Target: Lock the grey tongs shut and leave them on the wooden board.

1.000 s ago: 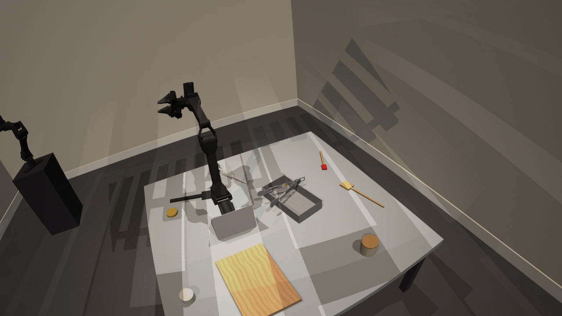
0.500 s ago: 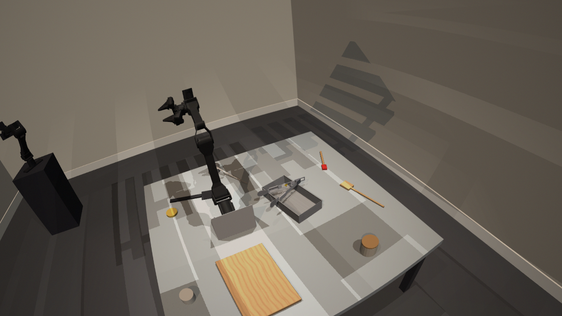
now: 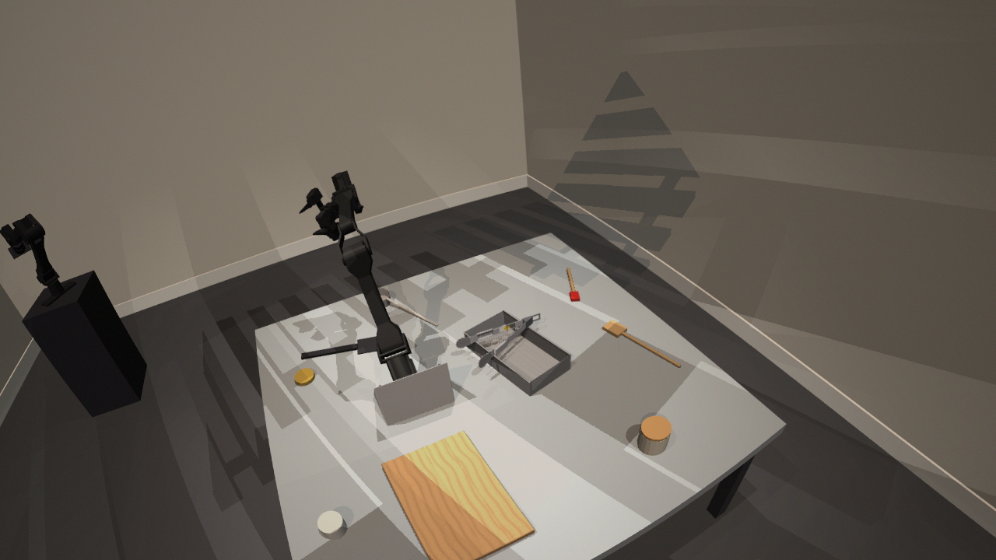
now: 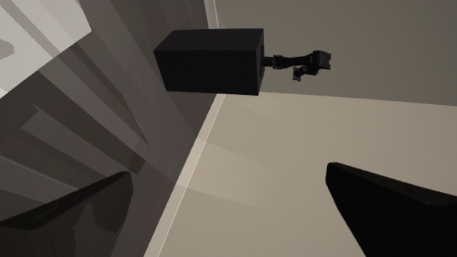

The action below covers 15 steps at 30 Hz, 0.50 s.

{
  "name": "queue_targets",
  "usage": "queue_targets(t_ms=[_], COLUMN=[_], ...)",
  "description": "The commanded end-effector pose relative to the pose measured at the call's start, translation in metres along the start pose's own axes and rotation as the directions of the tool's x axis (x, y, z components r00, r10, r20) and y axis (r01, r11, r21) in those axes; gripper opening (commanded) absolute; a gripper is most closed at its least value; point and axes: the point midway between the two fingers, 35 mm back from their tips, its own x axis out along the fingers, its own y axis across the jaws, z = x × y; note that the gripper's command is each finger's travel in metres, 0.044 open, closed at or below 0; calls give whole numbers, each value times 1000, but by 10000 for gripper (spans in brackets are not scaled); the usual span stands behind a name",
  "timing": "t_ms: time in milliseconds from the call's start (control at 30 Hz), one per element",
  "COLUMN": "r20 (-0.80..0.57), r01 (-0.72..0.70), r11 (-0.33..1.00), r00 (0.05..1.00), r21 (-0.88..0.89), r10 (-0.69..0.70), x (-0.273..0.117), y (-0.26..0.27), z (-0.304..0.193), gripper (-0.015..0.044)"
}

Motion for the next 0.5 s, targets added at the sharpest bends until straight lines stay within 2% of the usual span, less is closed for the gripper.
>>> queue_targets(t_ms=[0, 233, 467], r20=[-85, -183, -298], r01=[-97, -152, -200], r11=[978, 938, 797], r00=[990, 959, 854], r21=[182, 311, 571], r10=[114, 216, 427], x=[-5, -16, -58], y=[46, 77, 156], z=[-23, -43, -73], gripper=[440, 440, 440])
